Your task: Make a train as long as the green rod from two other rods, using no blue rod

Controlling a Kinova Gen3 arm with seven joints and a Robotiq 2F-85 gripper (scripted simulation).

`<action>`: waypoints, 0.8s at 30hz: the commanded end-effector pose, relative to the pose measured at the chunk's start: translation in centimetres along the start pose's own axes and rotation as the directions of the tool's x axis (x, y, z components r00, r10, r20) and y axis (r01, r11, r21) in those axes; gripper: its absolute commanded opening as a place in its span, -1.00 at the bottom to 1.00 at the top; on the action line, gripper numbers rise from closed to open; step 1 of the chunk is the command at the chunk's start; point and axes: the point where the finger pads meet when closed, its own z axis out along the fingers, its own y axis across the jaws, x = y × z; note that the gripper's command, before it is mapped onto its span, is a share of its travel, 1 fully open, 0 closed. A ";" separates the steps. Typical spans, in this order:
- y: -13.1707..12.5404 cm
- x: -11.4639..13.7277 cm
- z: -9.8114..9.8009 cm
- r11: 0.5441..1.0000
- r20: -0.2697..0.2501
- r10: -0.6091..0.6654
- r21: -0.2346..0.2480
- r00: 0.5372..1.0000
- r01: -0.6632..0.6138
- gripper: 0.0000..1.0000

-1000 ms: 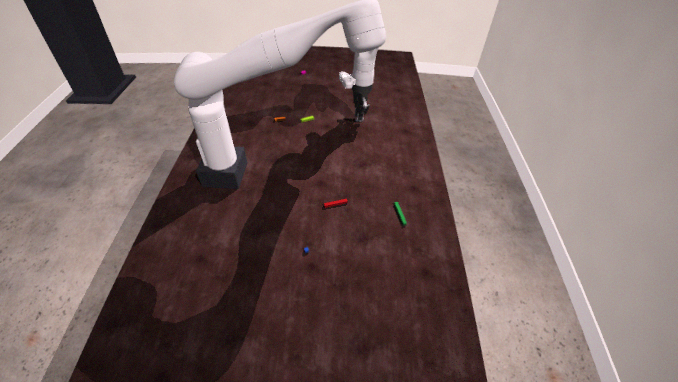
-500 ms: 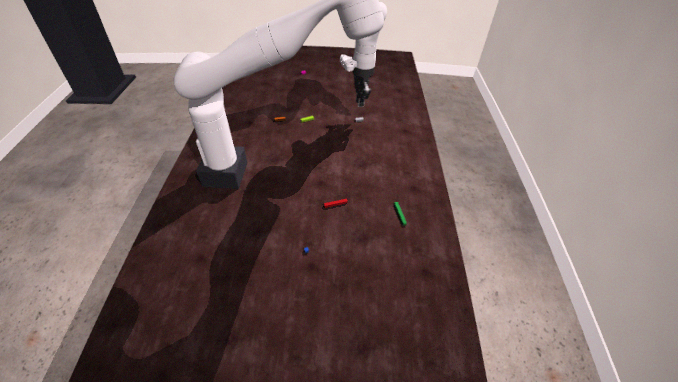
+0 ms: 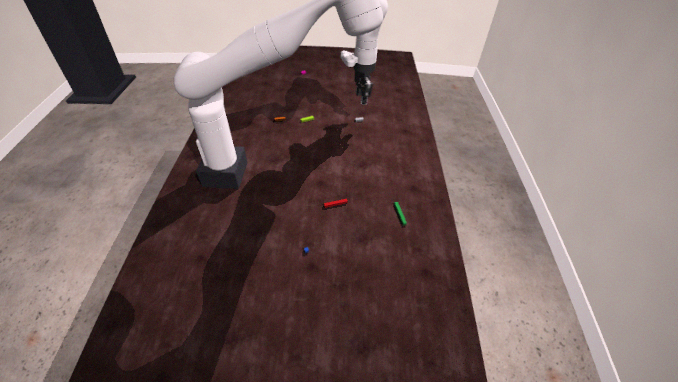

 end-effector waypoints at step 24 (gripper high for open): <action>2.6 5.0 0.6 0.999 0.010 -0.051 -0.017 0.999 0.051 1.00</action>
